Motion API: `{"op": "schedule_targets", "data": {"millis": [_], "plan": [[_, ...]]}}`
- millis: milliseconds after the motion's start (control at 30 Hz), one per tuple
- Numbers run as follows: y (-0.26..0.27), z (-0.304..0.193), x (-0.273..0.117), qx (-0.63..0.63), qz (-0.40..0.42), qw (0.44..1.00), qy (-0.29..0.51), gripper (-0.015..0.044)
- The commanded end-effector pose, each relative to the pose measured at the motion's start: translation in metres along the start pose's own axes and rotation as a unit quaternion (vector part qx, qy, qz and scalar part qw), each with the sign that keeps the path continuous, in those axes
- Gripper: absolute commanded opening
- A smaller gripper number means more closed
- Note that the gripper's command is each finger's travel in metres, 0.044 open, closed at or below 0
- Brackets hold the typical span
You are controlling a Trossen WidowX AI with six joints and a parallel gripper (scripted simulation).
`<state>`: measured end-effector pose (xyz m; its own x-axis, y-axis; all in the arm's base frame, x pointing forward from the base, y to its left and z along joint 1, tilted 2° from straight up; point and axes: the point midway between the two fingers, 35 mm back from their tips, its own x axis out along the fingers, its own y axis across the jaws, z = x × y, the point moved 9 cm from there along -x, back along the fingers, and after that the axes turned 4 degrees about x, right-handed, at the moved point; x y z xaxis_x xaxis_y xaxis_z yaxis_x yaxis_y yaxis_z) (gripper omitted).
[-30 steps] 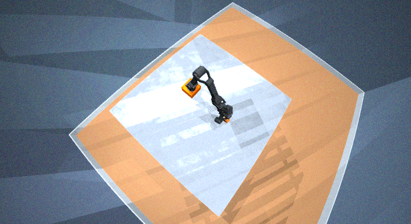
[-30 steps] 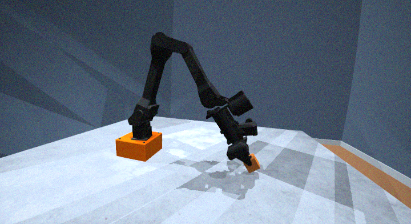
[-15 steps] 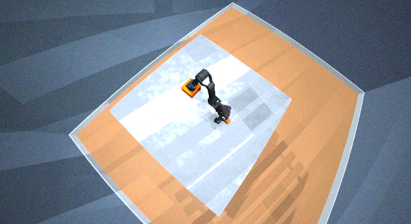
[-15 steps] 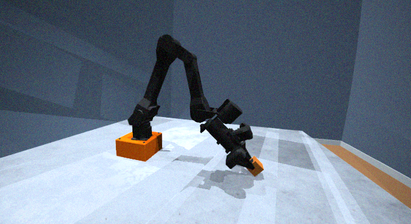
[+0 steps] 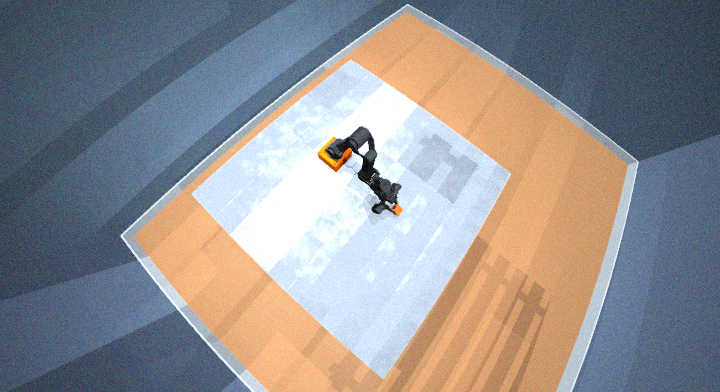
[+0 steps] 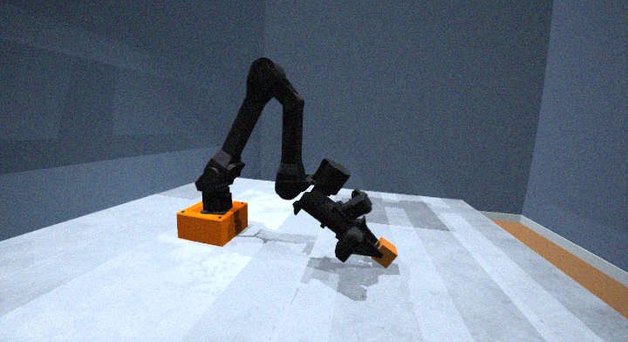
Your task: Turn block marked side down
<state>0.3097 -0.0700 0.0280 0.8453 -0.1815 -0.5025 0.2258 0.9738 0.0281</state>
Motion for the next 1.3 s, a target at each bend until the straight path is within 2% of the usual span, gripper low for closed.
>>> {"op": "schedule_targets", "data": {"millis": [0,500,1067,1267], "plan": [[0.0002,-0.0012,-0.0018,-0.002,0.003,1.000,-0.011,0.0000],[0.0001,-0.0016,-0.0027,-0.002,0.004,1.000,-0.020,0.0000],[0.0001,-0.0016,-0.0027,-0.002,0.004,1.000,-0.020,0.0440],[0.0001,-0.0016,-0.0027,-0.002,0.004,1.000,-0.020,0.0440]]}}
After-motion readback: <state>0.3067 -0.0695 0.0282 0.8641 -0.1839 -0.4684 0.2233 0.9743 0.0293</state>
